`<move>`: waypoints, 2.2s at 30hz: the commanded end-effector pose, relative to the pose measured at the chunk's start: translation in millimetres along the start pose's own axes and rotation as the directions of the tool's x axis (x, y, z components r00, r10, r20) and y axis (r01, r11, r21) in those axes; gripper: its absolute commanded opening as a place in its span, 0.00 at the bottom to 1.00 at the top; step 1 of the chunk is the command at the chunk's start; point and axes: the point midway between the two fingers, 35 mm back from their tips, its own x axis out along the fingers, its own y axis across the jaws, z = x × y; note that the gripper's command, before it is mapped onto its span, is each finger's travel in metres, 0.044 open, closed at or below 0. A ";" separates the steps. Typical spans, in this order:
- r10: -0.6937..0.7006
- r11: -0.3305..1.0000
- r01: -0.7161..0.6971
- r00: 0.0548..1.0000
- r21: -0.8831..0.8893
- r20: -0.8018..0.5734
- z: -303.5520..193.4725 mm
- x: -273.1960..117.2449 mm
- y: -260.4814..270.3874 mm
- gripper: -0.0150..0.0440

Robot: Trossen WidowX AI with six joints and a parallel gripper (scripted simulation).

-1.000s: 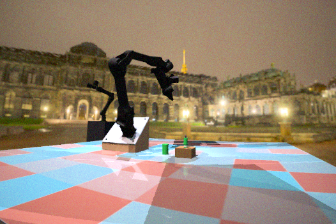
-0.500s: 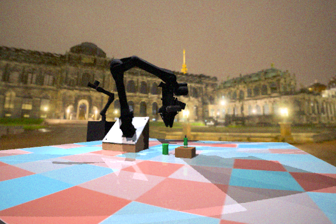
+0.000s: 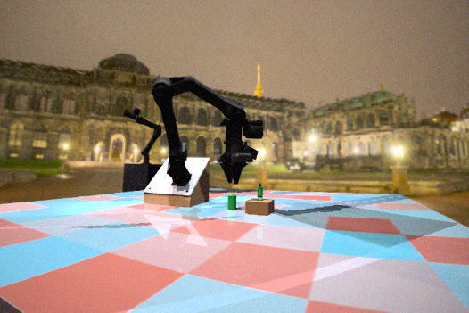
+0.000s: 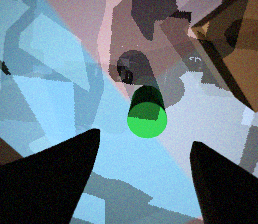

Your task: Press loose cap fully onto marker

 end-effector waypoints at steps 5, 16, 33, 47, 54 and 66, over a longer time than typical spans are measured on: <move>-0.007 1.000 0.007 1.000 -0.007 -0.004 -3.0 22.4 -0.6 0.68; -0.006 1.000 0.006 1.000 -0.007 -0.003 -2.2 34.3 -1.0 0.68; -0.007 1.000 0.007 1.000 -0.007 -0.003 -2.6 61.7 -1.6 0.68; -0.008 1.000 0.008 1.000 -0.007 -0.005 -4.8 76.3 -1.6 0.54; -0.008 1.000 0.008 1.000 -0.007 -0.005 -4.8 76.3 -1.6 0.43; -0.006 1.000 0.006 1.000 -0.007 -0.003 -2.2 57.9 -1.9 0.25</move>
